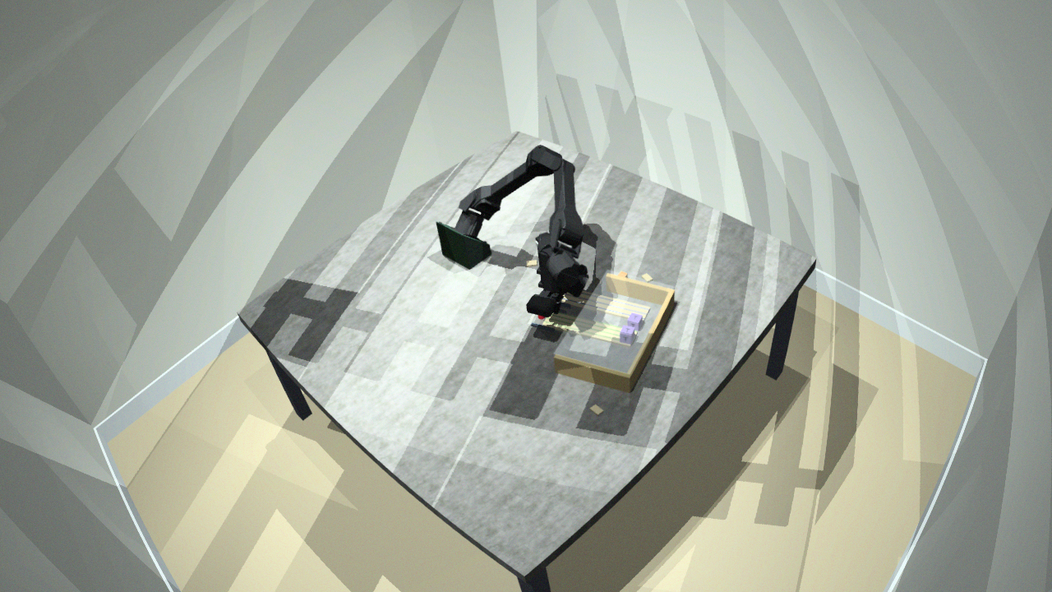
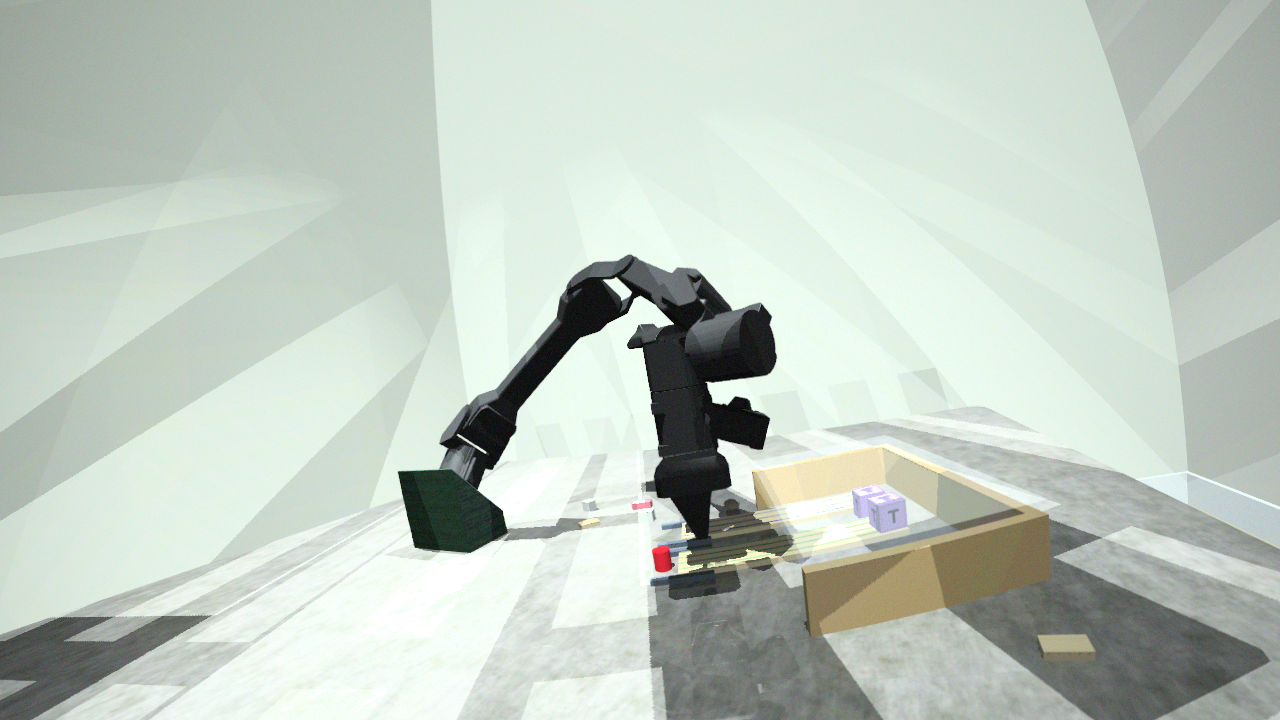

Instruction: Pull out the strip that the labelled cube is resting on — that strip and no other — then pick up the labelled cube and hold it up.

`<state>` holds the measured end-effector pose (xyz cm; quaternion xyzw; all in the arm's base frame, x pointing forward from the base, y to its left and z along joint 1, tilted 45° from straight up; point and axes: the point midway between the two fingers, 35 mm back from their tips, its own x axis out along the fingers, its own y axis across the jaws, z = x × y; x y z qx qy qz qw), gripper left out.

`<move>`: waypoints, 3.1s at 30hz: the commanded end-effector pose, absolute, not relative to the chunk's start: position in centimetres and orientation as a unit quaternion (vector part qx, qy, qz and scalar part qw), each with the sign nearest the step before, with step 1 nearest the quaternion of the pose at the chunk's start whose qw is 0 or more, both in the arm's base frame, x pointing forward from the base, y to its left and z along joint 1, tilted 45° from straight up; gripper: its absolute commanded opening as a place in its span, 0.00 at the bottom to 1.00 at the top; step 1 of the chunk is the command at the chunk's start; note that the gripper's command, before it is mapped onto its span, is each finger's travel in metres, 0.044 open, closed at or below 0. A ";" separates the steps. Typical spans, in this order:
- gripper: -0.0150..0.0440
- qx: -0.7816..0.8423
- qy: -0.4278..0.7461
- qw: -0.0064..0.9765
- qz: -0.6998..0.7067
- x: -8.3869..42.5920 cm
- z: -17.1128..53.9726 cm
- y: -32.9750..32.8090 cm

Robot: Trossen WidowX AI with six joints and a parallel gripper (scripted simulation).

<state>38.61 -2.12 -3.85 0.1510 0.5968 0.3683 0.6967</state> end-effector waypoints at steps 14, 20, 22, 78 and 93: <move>0.25 0.157 0.596 0.696 0.368 38.5 -5.5 -0.4; 0.25 0.157 0.596 0.696 0.368 38.5 -5.5 -0.4; 0.25 0.157 0.596 0.696 0.368 38.5 -5.5 -0.4; 0.25 0.157 0.597 0.695 0.368 35.9 -6.4 -0.7; 0.25 0.157 0.597 0.695 0.368 33.7 -7.0 -1.1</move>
